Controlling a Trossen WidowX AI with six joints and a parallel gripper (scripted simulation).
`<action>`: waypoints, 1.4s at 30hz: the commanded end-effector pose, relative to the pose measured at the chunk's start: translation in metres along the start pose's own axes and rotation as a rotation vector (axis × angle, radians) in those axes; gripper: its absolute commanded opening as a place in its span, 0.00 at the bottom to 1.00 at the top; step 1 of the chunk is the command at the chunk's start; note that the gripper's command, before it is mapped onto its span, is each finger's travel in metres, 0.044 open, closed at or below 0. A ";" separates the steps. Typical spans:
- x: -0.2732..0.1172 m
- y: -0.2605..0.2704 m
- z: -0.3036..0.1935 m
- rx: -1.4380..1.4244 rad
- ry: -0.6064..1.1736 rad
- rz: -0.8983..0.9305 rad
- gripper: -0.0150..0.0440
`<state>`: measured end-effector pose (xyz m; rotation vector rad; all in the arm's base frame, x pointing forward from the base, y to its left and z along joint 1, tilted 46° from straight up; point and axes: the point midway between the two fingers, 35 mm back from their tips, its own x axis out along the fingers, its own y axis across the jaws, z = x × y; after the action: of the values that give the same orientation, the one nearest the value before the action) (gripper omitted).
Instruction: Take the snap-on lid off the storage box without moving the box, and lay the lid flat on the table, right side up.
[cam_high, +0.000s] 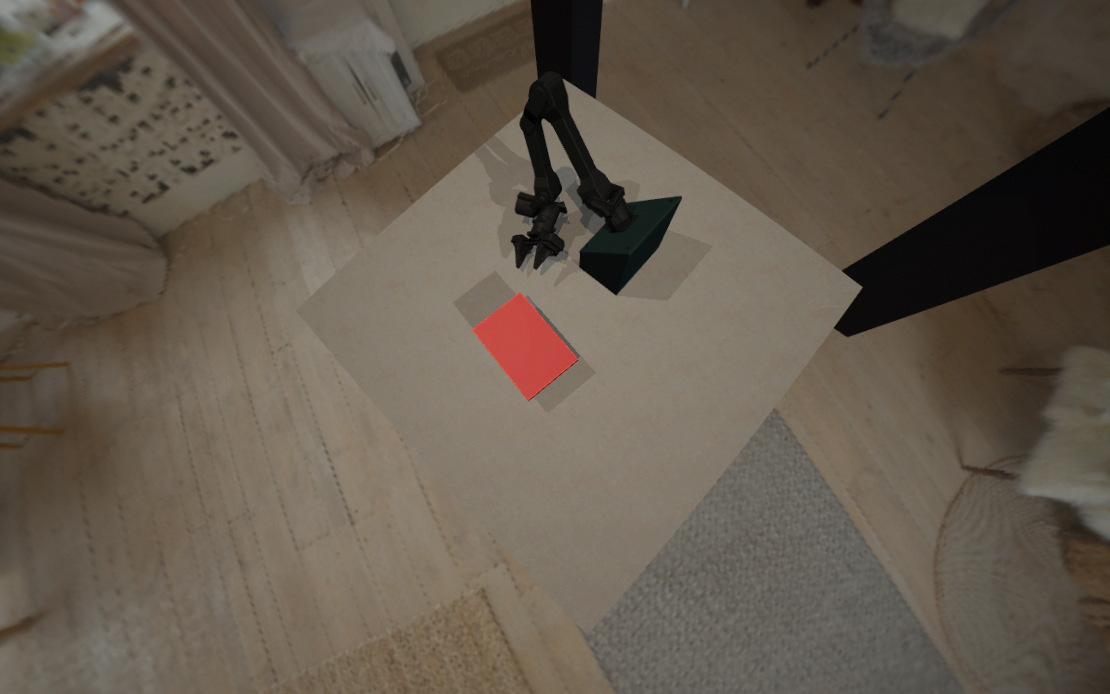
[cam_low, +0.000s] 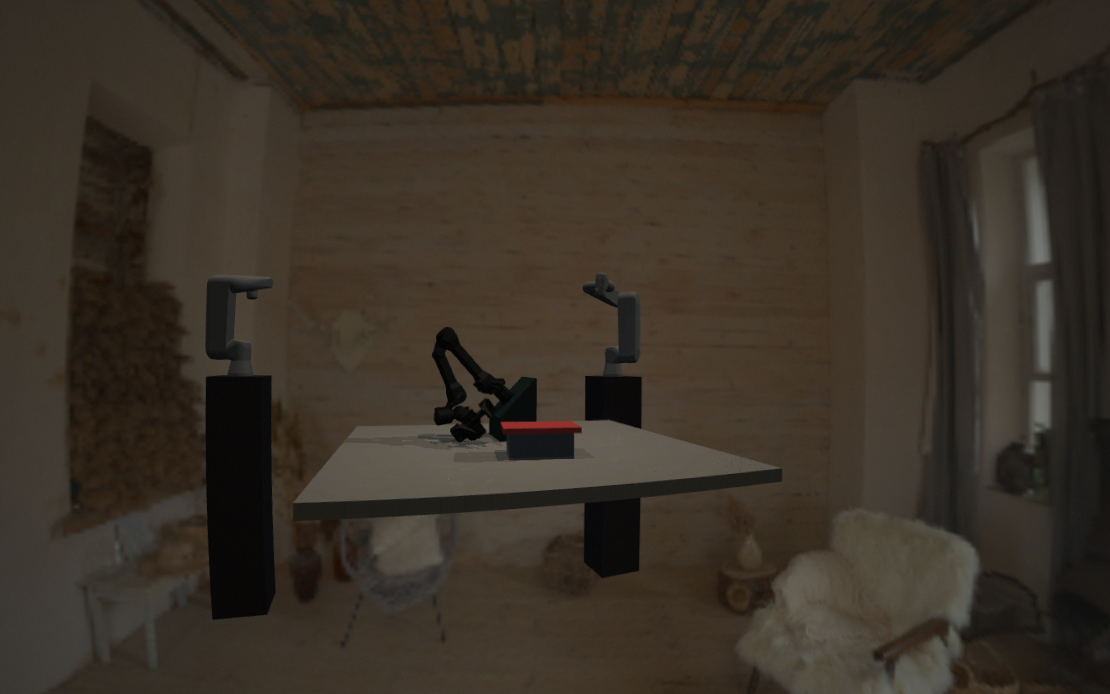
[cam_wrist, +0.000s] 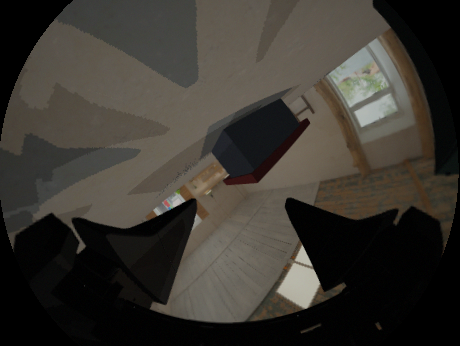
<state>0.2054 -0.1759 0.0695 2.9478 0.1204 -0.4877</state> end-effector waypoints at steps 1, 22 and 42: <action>0.000 0.000 -0.001 0.000 -0.001 0.000 0.89; -0.011 -0.062 -0.097 -0.019 -0.006 -0.010 0.65; 0.092 -0.119 -0.020 -0.774 -0.587 -0.065 0.65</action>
<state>0.2800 -0.0608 0.0531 2.1460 0.2541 -0.9959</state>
